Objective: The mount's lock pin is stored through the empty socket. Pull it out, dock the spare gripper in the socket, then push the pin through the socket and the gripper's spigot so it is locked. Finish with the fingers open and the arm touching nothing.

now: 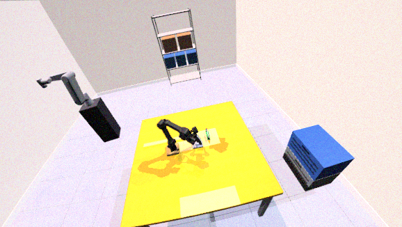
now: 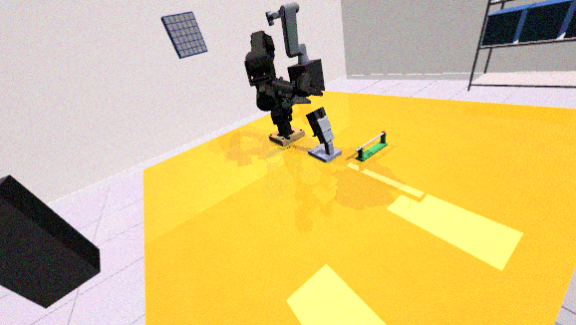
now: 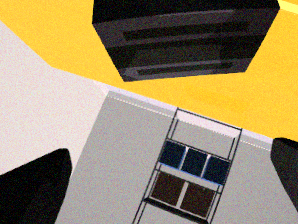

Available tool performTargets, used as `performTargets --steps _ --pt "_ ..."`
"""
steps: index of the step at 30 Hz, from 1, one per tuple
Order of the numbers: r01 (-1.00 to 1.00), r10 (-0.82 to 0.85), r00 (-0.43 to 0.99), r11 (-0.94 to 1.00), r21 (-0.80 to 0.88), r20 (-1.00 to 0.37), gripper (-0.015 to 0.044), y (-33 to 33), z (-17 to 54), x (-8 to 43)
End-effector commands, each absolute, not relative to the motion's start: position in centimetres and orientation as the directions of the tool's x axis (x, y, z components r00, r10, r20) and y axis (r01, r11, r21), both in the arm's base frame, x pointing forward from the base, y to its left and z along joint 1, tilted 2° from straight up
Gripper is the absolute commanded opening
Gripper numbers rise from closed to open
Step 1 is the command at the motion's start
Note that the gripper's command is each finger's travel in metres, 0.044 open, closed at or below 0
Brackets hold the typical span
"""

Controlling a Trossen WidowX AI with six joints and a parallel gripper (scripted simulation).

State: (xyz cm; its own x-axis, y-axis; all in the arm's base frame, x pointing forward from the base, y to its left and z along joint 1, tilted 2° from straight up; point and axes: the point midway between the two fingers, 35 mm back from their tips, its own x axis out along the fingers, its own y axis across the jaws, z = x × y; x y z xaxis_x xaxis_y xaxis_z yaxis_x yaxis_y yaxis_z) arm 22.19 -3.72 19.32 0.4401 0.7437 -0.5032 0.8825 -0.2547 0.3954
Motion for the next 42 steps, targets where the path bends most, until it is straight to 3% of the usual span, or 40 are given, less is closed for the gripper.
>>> performTargets --steps 1,20,30,34,38,42 --pt "0.877 0.731 0.453 -0.265 0.400 -0.510 0.0440 -3.6 20.2 22.3" --pt "0.857 0.688 0.496 -0.293 0.423 -0.529 0.0440 -3.3 22.9 22.4" --pt "0.853 0.693 0.504 -0.303 0.426 -0.516 0.0180 4.2 23.8 21.4" --pt "0.853 0.692 0.502 -0.295 0.431 -0.519 0.0180 4.1 23.8 21.4" --pt "0.844 0.660 0.457 -0.111 0.525 -0.596 0.0180 3.7 23.7 23.0" --pt "0.741 0.579 0.369 0.289 0.606 -0.727 0.0180 3.0 23.2 26.2"
